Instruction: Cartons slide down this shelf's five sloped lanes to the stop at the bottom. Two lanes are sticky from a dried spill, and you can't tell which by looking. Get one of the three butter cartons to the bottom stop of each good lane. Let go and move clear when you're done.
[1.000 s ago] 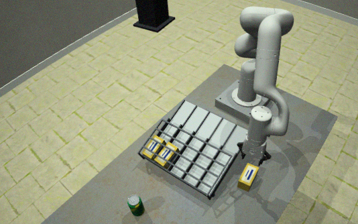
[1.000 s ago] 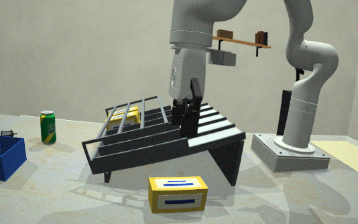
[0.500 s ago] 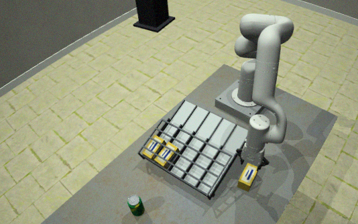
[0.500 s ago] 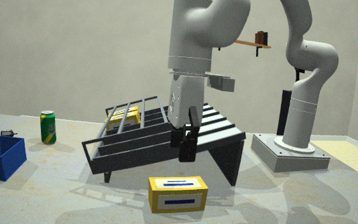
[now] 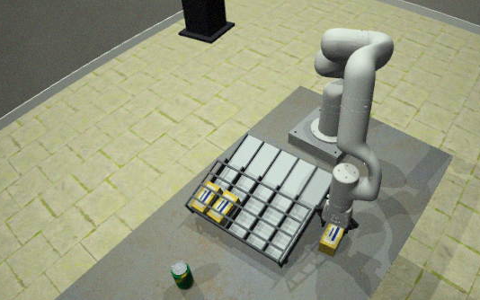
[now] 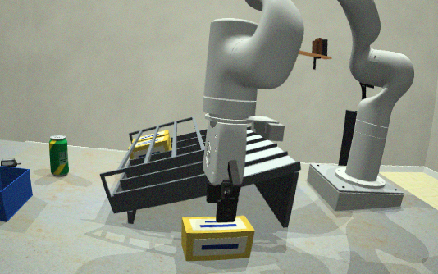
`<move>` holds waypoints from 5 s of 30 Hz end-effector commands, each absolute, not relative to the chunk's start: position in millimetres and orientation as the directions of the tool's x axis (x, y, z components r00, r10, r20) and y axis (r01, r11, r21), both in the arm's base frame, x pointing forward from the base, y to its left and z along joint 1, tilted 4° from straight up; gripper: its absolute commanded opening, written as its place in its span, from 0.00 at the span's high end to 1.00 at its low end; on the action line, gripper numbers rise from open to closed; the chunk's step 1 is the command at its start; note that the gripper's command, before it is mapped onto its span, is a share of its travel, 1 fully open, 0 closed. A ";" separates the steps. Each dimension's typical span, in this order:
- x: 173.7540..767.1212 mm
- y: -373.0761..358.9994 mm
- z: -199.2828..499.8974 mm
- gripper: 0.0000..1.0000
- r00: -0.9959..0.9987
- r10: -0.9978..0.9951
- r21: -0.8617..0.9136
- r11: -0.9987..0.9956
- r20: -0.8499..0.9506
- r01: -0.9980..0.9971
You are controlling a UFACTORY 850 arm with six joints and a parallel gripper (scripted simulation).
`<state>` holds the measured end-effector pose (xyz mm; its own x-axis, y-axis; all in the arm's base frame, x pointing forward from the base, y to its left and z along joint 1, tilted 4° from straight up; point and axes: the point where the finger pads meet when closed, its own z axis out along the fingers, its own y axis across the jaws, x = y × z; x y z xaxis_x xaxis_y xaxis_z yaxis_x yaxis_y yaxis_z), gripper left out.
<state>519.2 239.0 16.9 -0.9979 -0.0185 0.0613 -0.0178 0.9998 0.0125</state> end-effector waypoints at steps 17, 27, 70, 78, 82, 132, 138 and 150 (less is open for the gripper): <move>519.2 240.4 -15.8 0.10 -0.998 -0.019 0.014 1.000 0.059 -0.018; 517.7 240.9 -45.6 0.10 -0.998 -0.019 0.013 1.000 0.059 -0.018; 522.2 240.6 24.8 1.00 -0.998 -0.019 0.014 1.000 0.058 -0.018; 524.1 240.4 54.7 1.00 -0.998 -0.019 0.014 1.000 0.058 -0.018; 524.1 240.4 54.7 1.00 -0.998 -0.019 0.014 1.000 0.058 -0.018; 434.1 -68.1 219.8 1.00 -0.995 0.079 -0.007 0.997 0.066 0.079; 434.1 -67.8 202.2 1.00 -0.995 0.080 -0.008 0.997 0.066 0.080; 434.1 -67.8 202.2 1.00 -0.995 0.080 -0.008 0.997 0.066 0.080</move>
